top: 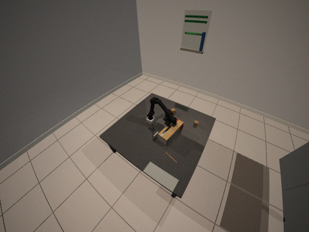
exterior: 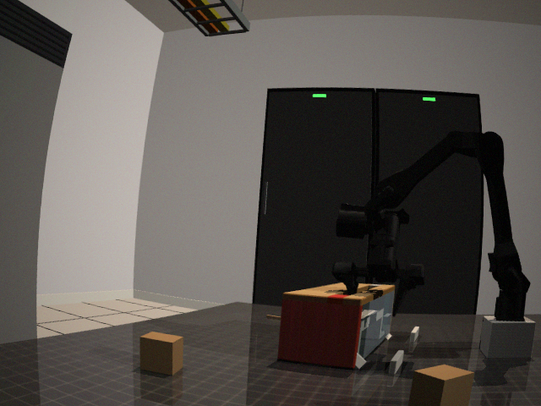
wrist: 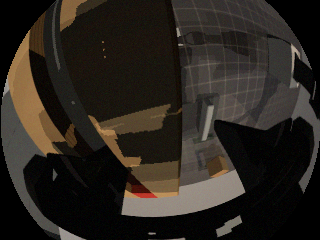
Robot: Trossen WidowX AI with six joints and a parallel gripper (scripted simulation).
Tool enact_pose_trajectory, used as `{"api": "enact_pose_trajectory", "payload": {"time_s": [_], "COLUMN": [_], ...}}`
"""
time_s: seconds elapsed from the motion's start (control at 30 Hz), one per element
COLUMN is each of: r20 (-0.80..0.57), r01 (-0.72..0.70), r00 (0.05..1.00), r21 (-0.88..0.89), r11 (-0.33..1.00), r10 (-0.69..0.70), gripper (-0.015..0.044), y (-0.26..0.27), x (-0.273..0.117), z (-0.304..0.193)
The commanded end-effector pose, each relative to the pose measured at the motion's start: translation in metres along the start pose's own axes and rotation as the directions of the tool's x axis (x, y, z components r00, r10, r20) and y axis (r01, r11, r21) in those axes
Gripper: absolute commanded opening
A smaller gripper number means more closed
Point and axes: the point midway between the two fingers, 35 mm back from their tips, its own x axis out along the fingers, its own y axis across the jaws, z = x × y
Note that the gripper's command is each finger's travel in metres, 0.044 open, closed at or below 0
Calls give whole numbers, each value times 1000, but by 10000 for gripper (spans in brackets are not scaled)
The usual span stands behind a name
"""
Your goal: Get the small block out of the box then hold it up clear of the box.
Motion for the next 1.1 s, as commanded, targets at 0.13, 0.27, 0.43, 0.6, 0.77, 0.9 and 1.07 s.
{"api": "enact_pose_trajectory", "payload": {"time_s": [0.13,0.27,0.43,0.6,0.77,0.9,1.07], "r20": [-2,-2,-3,-3,-4,-4,-4], "r01": [-1,-1,-1,-1,-1,-1,-1], "r00": [1000,1000,1000,1000,1000,1000,1000], "r21": [0,0,0,0,0,0,0], "r11": [1000,1000,1000,1000,1000,1000,1000], "r10": [1,1,1,1,1,1,1], "gripper": [400,400,400,400,400,400,400], "y": [0,0,0,0,0,0,0], "x": [3,4,6,8,9,11,12], "z": [-8,-12,-17,-22,-27,-30,-35]}}
